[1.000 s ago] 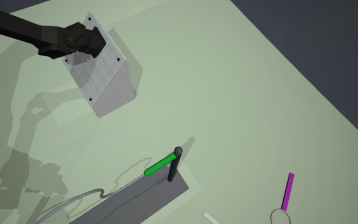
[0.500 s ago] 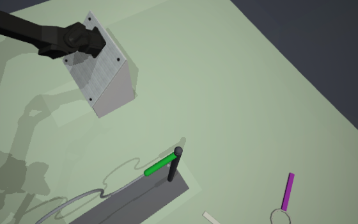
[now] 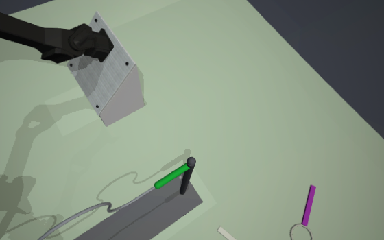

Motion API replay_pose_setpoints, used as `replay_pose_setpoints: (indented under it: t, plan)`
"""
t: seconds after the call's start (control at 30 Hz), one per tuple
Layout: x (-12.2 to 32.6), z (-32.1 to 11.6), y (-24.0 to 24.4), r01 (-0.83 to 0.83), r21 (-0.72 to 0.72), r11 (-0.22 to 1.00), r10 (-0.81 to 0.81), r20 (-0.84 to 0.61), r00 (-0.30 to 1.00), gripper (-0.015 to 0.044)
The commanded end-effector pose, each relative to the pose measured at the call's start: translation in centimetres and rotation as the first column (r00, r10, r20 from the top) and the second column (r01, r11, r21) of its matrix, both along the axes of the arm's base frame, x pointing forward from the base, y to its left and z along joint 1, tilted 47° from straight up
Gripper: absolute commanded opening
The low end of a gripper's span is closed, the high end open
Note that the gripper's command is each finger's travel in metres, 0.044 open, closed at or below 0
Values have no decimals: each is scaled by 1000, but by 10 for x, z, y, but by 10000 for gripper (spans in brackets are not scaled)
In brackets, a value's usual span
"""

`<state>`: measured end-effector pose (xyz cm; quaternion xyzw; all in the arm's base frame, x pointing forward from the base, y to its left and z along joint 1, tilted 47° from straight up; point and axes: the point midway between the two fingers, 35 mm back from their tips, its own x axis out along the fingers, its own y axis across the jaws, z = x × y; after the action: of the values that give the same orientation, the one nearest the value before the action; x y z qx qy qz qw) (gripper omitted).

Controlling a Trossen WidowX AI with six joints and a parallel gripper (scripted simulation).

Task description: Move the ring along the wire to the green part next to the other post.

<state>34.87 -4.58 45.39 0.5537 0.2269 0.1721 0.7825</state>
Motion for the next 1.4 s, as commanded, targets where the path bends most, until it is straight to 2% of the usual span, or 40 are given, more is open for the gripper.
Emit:
replay_pose_setpoints:
  t: [0.0,1.37]
  plan:
    - [-1,5,2,-4,-15,1000,4,6,1000,-150]
    - [0,-1,-2,18,-379,925,-13,17,1000,-150]
